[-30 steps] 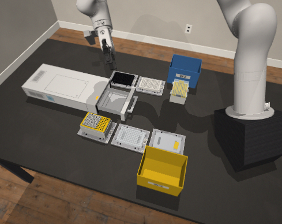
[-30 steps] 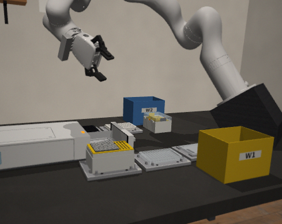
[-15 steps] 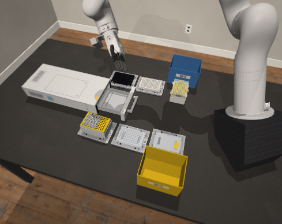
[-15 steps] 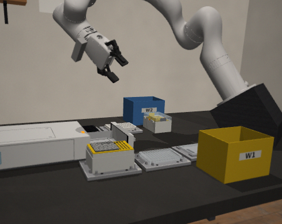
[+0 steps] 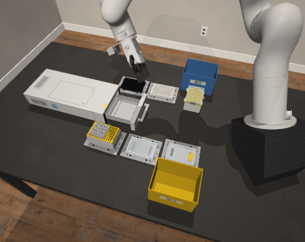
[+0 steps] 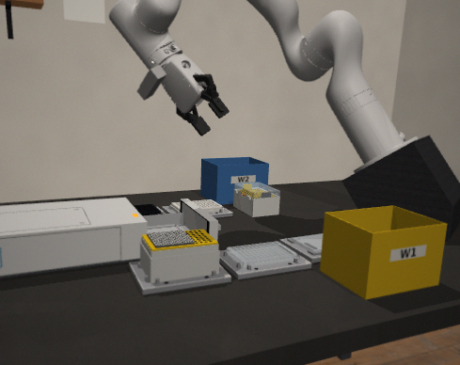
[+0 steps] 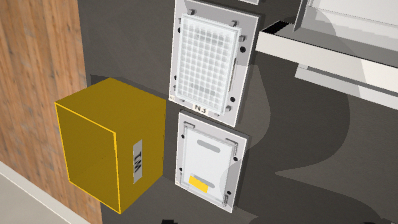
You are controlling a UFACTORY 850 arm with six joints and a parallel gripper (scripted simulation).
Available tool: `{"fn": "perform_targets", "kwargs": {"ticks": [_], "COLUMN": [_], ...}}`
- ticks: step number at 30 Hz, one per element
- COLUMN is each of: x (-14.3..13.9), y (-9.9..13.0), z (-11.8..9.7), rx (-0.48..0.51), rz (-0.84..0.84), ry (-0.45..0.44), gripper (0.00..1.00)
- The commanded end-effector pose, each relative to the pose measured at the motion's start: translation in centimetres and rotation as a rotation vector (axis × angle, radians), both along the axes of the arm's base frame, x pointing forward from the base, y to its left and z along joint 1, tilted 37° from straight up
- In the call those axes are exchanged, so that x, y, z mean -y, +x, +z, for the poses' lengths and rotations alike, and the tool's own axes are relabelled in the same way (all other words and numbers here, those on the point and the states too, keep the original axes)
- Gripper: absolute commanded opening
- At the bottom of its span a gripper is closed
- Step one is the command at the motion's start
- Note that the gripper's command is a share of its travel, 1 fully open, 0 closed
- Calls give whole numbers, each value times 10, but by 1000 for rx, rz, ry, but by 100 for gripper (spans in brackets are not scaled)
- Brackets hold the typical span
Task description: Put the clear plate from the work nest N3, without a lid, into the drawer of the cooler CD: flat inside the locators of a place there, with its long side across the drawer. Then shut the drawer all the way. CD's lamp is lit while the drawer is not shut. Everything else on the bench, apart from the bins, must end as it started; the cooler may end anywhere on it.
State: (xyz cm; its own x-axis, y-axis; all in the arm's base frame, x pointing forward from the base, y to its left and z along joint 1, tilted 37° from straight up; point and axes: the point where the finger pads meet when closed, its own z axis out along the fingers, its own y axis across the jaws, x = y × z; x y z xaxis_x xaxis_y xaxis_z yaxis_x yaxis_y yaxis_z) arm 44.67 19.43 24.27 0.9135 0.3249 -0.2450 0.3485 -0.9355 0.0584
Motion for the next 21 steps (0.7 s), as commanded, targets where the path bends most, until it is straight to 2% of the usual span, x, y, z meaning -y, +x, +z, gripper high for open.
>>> {"fn": "perform_targets", "kwargs": {"ticks": [1,7,10,13,17,21], "x": [10,21,28,30,39,43], "y": [-14,-27,-37,-38,-51,-59], "z": [-6,-12,-16,-16,-22,-25], "rx": [46,113,176,191,306,404], "rz": [-23,-43,-55,-57,-69,-75], "ry": [-99,-190,-250,-263,-329,-358], "gripper": [100,100,100,100,100,100]}}
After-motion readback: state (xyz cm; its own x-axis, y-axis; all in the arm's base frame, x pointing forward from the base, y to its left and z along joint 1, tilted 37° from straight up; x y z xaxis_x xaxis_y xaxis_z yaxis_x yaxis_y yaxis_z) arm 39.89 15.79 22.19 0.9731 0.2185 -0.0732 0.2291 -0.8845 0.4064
